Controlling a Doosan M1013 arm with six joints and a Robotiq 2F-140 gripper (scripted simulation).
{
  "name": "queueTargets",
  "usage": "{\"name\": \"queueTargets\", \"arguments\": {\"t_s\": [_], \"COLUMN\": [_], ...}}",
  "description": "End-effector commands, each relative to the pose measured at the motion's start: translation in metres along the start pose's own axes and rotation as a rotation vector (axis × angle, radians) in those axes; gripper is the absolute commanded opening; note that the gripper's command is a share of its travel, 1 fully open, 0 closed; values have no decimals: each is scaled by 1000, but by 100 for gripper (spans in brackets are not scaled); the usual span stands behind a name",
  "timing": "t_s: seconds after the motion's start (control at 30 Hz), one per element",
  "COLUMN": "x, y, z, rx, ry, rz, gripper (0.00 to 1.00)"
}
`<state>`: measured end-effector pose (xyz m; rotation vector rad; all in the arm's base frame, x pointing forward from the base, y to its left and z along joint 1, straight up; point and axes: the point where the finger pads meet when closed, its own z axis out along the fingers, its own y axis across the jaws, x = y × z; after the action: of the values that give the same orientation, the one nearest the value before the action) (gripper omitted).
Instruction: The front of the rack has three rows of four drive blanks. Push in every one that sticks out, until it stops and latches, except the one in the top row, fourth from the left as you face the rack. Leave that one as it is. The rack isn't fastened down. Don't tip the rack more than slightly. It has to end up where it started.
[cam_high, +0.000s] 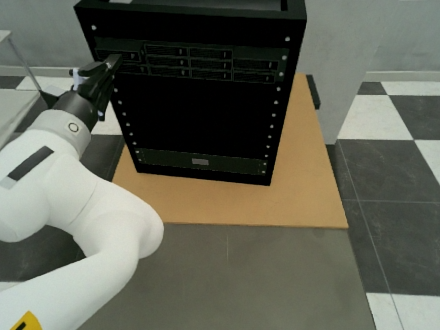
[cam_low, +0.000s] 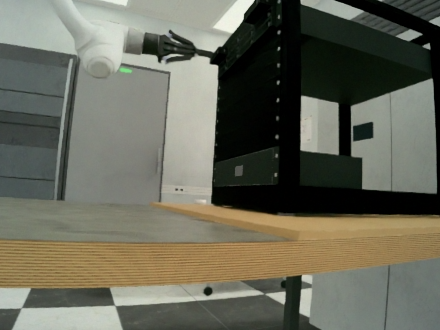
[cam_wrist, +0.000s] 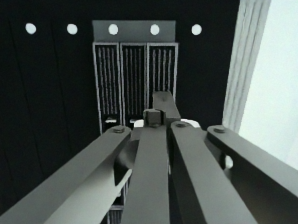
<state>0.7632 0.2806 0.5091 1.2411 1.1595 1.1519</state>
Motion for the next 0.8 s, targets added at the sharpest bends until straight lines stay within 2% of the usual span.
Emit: {"name": "queueTargets", "arguments": {"t_s": [0.0, 0.5, 0.77], "x": [0, 0, 0], "y": [2, 2, 2], "z": [4, 5, 14], "rx": [-1, -1, -1], "ry": [0, 0, 0], "rz": [5, 5, 5], "gripper": [10, 10, 10]}}
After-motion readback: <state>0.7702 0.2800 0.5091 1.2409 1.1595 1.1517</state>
